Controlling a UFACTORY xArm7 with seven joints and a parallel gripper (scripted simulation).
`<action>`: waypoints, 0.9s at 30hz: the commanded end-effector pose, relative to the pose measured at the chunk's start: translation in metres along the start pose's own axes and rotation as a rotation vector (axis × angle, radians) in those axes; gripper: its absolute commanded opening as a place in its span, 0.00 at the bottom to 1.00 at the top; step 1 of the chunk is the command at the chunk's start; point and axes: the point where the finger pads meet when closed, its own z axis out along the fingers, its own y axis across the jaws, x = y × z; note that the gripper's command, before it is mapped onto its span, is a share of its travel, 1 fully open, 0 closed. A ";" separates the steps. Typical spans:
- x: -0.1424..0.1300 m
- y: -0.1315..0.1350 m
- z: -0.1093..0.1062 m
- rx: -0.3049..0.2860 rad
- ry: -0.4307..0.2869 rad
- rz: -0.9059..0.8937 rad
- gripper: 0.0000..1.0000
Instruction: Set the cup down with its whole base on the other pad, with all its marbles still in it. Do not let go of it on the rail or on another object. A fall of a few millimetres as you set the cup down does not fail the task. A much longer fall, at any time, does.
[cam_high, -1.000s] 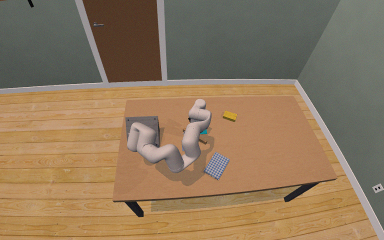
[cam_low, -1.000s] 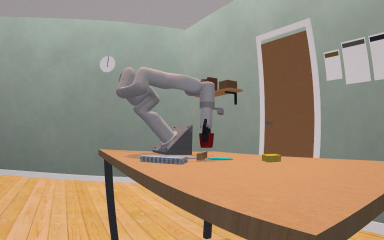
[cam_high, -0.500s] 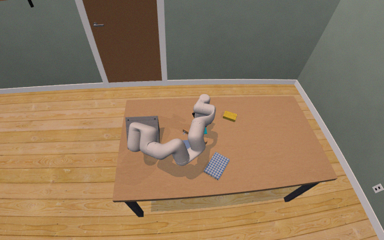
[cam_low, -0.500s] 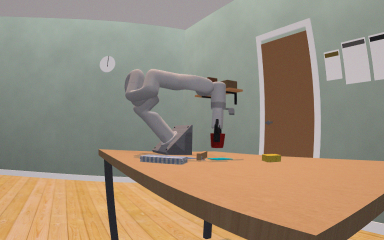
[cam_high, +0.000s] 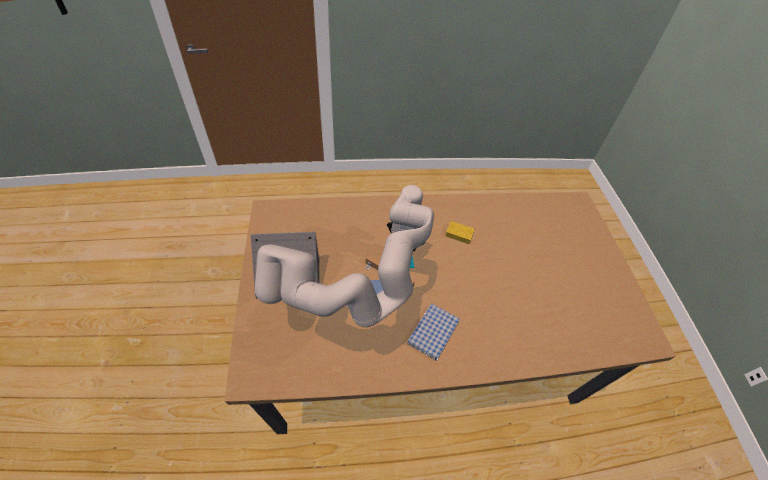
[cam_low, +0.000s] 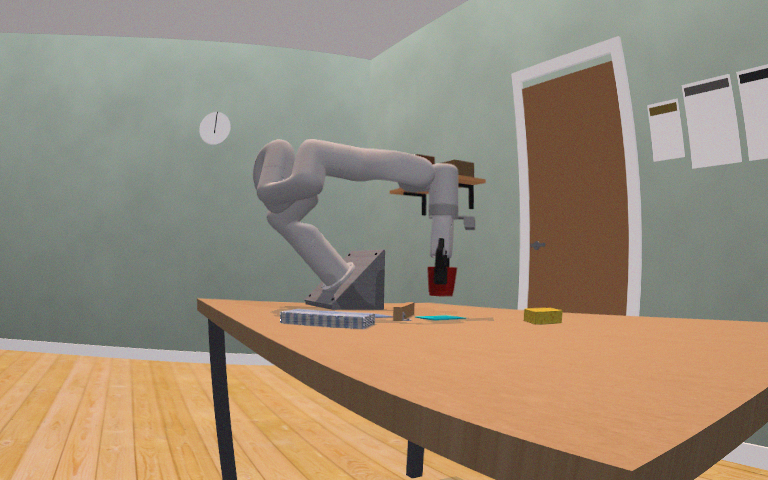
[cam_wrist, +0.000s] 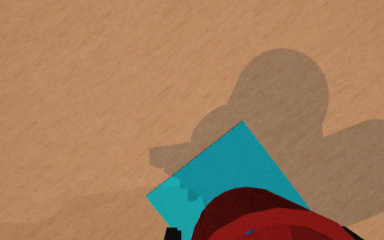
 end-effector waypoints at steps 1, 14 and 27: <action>0.002 0.000 -0.003 -0.001 0.005 0.000 0.85; 0.002 0.000 0.000 -0.001 0.005 0.000 0.85; 0.002 0.000 0.022 -0.001 0.005 0.000 0.85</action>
